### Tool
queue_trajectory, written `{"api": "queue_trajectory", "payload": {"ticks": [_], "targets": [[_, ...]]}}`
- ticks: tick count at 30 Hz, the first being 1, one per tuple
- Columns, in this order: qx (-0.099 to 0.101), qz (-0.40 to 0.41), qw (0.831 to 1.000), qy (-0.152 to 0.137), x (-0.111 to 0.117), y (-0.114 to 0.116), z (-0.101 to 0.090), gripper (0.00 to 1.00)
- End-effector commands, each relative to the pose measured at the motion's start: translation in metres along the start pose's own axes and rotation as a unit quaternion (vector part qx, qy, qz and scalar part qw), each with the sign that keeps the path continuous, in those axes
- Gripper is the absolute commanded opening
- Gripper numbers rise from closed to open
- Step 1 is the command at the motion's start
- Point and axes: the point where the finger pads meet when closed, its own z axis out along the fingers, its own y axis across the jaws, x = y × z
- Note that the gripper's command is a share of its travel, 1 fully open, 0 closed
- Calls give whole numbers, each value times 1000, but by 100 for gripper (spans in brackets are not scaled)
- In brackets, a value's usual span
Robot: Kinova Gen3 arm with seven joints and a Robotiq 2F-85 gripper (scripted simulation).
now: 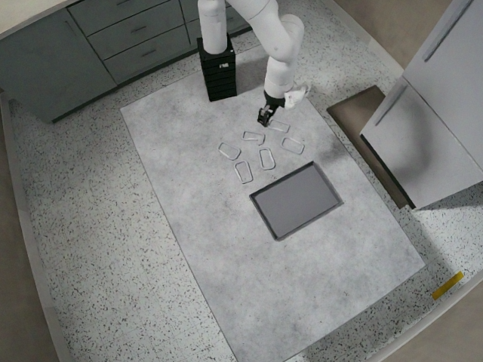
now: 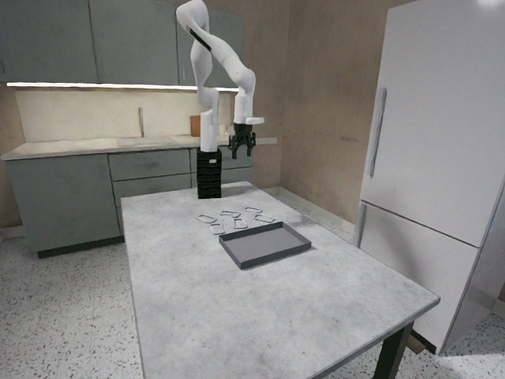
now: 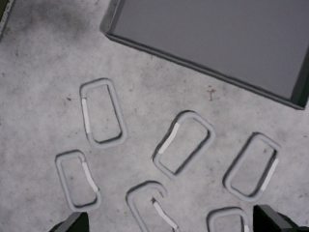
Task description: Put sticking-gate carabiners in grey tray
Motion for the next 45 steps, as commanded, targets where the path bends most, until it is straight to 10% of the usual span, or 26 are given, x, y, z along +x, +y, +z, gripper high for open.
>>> {"api": "queue_trajectory", "payload": {"ticks": [1, 9, 10, 14, 26, 27, 43, 44, 45], "targets": [[-3, 5, 1000, 2, 2, 9, -7, 100], [-3, 5, 1000, 2, 2, 9, -7, 100], [-1, 145, 989, 7, 2, 7, -5, 100], [0, 179, 984, 8, 2, 7, -5, 100], [0, 179, 984, 8, 2, 7, -5, 100], [3, 312, 950, 13, 1, 9, -4, 100], [3, 314, 949, 13, 1, 9, -4, 100], [3, 312, 950, 11, -9, 41, 46, 100], [3, 312, 950, 11, -9, 41, 46, 100]]}}
